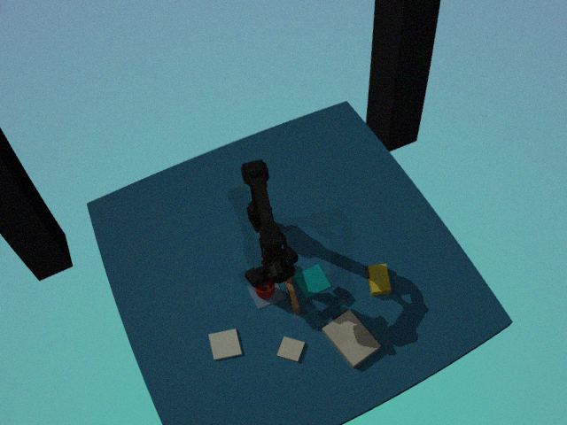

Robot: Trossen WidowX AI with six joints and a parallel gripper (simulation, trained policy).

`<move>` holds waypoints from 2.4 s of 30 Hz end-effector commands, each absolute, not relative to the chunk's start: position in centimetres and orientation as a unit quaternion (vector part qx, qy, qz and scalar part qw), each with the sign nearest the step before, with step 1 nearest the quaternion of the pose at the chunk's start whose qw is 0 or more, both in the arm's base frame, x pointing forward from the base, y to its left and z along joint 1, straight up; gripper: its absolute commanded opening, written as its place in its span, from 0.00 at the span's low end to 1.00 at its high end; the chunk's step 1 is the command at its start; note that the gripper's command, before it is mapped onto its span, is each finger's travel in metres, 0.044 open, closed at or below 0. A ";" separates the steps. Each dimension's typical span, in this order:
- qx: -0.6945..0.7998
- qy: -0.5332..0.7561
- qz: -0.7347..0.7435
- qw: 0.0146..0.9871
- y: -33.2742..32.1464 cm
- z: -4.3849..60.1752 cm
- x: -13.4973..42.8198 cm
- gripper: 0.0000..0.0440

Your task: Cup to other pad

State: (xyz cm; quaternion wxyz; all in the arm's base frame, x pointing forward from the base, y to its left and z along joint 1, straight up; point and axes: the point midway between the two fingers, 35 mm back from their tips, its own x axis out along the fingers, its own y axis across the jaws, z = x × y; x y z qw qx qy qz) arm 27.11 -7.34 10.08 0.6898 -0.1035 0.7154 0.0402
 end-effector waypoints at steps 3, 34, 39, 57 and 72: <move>-0.119 0.725 0.062 0.676 -7.9 7.4 26.6 0.39; -0.216 0.688 0.168 0.672 -7.7 8.1 29.1 0.04; -0.224 0.680 0.175 0.675 -7.1 9.2 29.8 0.04; -0.257 0.646 0.199 0.691 -3.0 12.1 32.8 0.00; -0.281 0.618 0.220 0.700 2.0 12.8 34.4 0.00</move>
